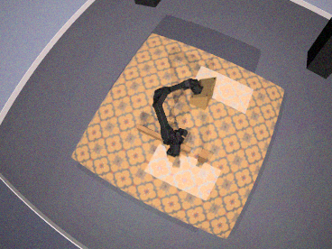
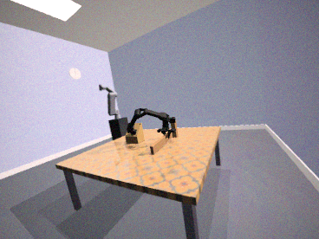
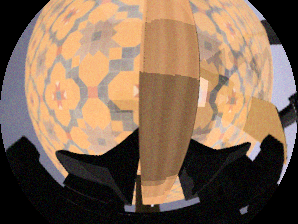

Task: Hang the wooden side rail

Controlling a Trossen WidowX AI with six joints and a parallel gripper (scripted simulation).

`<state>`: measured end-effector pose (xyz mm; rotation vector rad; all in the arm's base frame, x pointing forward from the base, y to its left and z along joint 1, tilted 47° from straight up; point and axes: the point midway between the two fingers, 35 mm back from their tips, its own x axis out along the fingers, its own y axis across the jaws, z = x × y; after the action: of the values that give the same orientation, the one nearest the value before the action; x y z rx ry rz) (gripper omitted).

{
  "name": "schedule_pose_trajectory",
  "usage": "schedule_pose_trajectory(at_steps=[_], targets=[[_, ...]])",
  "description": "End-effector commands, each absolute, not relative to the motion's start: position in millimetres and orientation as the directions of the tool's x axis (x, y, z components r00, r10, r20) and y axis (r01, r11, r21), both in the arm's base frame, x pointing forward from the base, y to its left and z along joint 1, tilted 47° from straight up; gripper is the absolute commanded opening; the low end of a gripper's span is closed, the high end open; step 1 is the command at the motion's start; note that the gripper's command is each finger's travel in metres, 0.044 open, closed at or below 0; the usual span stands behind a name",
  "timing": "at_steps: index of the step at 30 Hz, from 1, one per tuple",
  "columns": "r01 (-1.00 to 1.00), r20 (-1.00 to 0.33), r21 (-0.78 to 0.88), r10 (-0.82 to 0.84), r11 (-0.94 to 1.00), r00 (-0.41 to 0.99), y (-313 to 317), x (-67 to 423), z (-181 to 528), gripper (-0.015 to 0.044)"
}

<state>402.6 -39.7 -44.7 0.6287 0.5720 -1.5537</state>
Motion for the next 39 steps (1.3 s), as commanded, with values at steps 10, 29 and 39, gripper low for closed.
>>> schedule_pose_trajectory(at_steps=[10,29,39], targets=[[0.998,-0.69,0.026,-0.723,-0.058,-0.024,-30.2,407.0,-38.3,0.0],[0.998,-0.69,0.026,-0.723,-0.058,-0.024,-28.4,407.1,-36.6,0.0],[0.998,-0.69,0.026,-0.723,-0.058,-0.024,-27.5,407.1,-35.7,0.0]])
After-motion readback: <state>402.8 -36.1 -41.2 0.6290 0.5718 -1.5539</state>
